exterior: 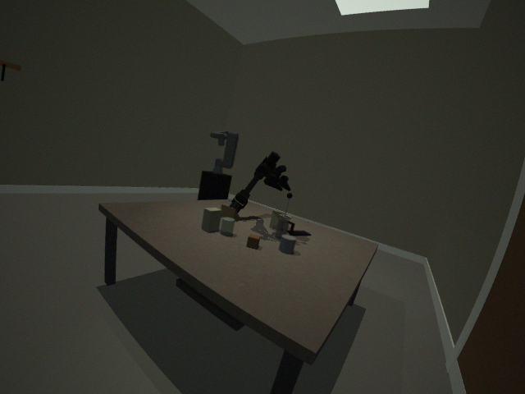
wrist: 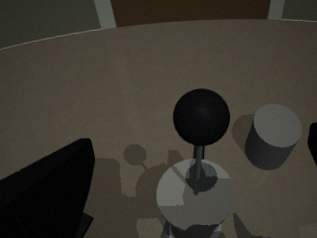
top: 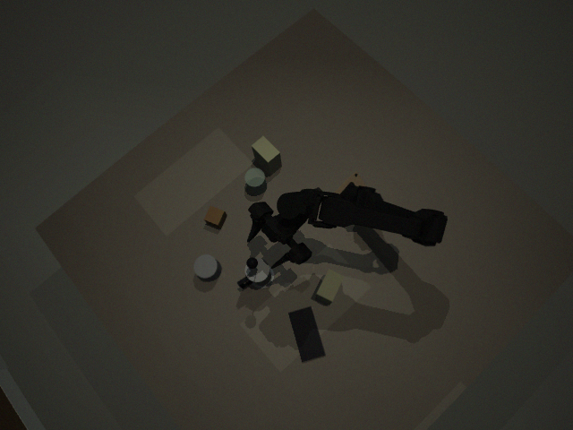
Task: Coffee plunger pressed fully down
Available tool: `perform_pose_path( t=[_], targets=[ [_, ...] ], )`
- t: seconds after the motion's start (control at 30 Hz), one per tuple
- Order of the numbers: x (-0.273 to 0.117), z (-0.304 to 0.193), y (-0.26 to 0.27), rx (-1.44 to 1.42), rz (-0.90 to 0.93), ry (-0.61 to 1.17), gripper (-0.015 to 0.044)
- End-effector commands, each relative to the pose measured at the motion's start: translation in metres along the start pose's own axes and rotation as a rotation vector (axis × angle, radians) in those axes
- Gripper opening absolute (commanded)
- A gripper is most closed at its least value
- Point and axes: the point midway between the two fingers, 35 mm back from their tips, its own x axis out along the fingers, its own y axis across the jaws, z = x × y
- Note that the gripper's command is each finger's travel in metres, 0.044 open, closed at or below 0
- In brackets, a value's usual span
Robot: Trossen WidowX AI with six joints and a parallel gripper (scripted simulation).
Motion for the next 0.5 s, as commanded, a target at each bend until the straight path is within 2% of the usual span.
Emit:
perform_pose_path(
  t=[0.0, 0.47],
  targets=[
    [0.001, -0.001, -0.001, -0.001, -0.007, -0.008, 0.044],
    [0.023, 0.0, -0.002, -0.002, -0.008, -0.007, 0.044]
  ],
)
